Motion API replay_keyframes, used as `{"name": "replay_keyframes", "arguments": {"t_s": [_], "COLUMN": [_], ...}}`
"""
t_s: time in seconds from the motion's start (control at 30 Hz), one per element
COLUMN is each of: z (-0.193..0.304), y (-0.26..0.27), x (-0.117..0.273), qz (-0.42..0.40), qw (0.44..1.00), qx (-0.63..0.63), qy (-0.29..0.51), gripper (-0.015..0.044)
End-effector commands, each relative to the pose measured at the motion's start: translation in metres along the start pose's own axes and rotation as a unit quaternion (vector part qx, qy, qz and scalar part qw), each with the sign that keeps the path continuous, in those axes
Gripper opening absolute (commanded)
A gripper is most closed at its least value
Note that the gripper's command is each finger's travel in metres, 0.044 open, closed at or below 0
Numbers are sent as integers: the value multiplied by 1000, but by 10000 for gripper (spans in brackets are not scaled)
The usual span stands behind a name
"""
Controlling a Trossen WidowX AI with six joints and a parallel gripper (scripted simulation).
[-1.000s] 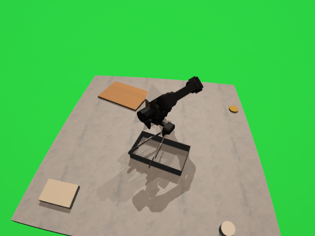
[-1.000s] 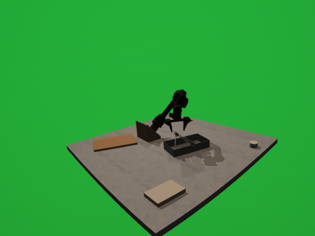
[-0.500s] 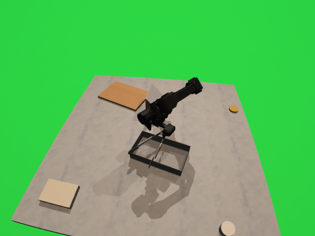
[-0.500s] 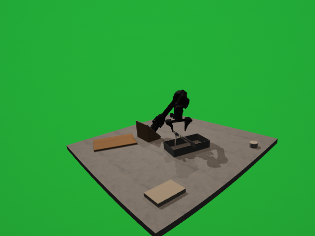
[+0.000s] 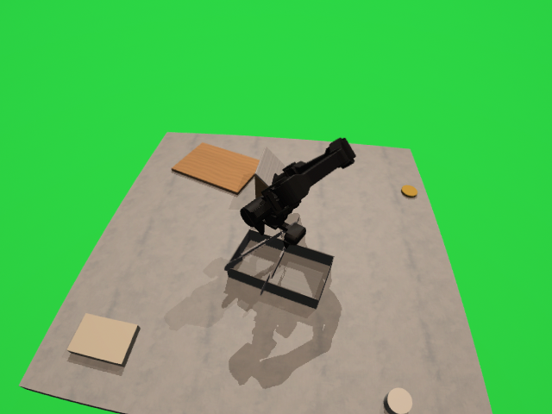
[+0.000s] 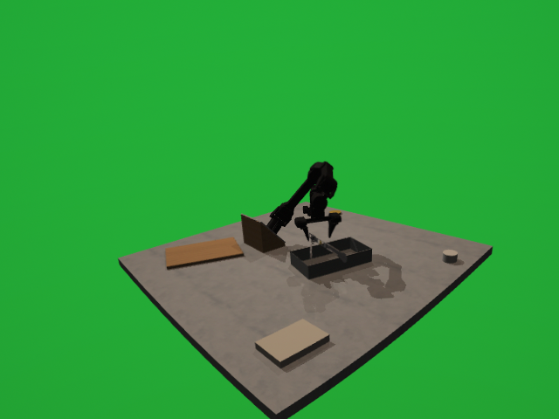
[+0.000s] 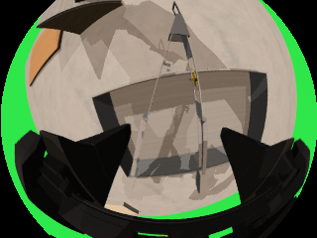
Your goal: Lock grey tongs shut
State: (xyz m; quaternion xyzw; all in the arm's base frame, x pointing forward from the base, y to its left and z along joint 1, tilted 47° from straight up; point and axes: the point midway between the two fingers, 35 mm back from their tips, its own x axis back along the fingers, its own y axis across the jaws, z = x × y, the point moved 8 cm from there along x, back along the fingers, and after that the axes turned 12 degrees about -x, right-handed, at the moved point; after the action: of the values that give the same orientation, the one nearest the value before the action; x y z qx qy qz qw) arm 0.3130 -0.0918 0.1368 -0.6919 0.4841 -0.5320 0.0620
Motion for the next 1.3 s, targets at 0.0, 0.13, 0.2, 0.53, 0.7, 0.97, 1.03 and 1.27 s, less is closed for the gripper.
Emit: {"name": "replay_keyframes", "arguments": {"t_s": [0.0,0.13,0.2,0.53,0.7,0.97,1.03,1.27], "z": [0,1,1,2,3,3,3,2], "y": [1,1,1,2,2,3,3,4], "x": [-8,-15,-18,-35,-43,-56,-59,-70], "qz": [2,3,3,6,7,9,10,11], "qw": [1000,1000,1000,1000,1000,1000,1000,999], "qx": [-4,-4,-4,-4,-4,-5,-5,-5], "qy": [-7,-10,-11,-18,-21,-27,-28,-33], "gripper": [440,440,440,440,440,440,440,440]}}
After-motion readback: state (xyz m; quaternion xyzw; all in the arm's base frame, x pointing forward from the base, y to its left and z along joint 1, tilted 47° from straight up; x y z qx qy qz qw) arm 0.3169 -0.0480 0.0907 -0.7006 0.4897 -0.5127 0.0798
